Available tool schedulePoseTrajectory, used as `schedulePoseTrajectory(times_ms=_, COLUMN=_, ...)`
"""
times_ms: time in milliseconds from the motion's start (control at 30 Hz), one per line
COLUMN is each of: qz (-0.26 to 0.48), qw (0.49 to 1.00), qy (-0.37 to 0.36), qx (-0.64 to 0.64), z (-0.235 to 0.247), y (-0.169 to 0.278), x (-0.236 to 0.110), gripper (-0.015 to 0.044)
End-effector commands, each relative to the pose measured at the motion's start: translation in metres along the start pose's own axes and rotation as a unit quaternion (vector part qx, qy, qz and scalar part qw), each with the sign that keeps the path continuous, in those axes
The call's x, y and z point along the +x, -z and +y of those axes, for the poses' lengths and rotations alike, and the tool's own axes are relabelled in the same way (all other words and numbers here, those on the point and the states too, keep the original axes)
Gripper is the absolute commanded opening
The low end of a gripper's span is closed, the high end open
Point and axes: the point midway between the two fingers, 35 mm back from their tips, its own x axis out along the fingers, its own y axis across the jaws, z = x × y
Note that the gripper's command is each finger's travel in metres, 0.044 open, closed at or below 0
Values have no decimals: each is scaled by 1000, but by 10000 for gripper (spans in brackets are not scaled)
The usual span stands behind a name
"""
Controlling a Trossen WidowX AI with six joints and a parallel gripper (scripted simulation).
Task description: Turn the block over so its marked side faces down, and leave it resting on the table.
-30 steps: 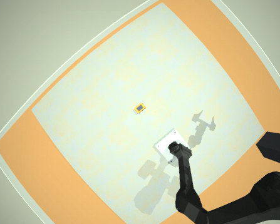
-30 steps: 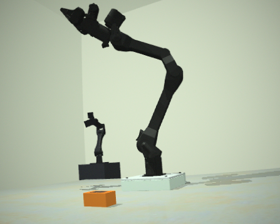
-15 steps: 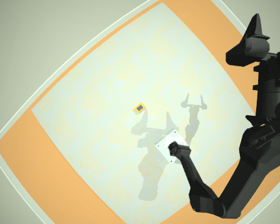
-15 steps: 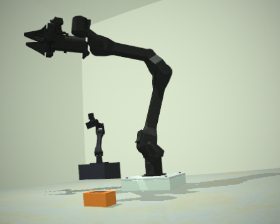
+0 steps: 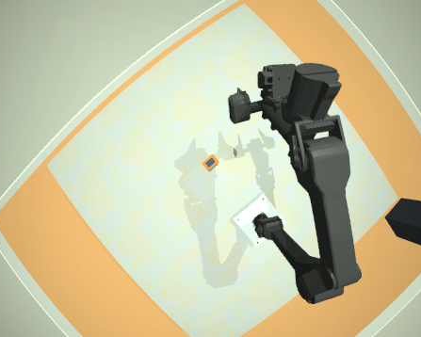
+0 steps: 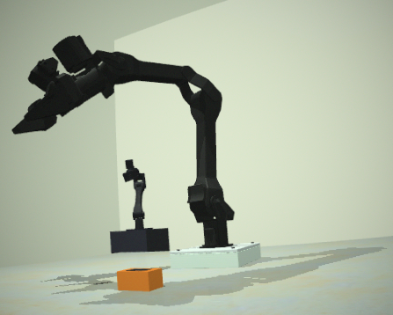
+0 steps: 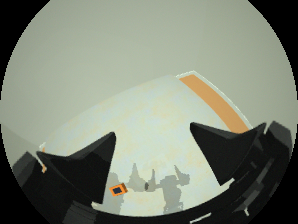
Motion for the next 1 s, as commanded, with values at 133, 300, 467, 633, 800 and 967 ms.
schedulePoseTrajectory(times_ms=133, qz=212, qw=973, qy=-71, qx=-60, z=93, y=104, x=33, gripper=440)
schedulePoseTrajectory(times_ms=300, qz=336, qw=930, qy=-92, qx=-118, z=139, y=170, x=27, gripper=440)
schedulePoseTrajectory(times_ms=467, qz=432, qw=879, qy=-94, qx=-178, z=163, y=216, x=18, gripper=440)
schedulePoseTrajectory(times_ms=633, qz=436, qw=877, qy=-94, qx=-180, z=164, y=218, x=18, gripper=440)
schedulePoseTrajectory(times_ms=800, qz=436, qw=877, qy=-94, qx=-180, z=160, y=241, x=33, gripper=440)
schedulePoseTrajectory(times_ms=967, qz=436, qw=877, qy=-94, qx=-180, z=159, y=248, x=37, gripper=440)
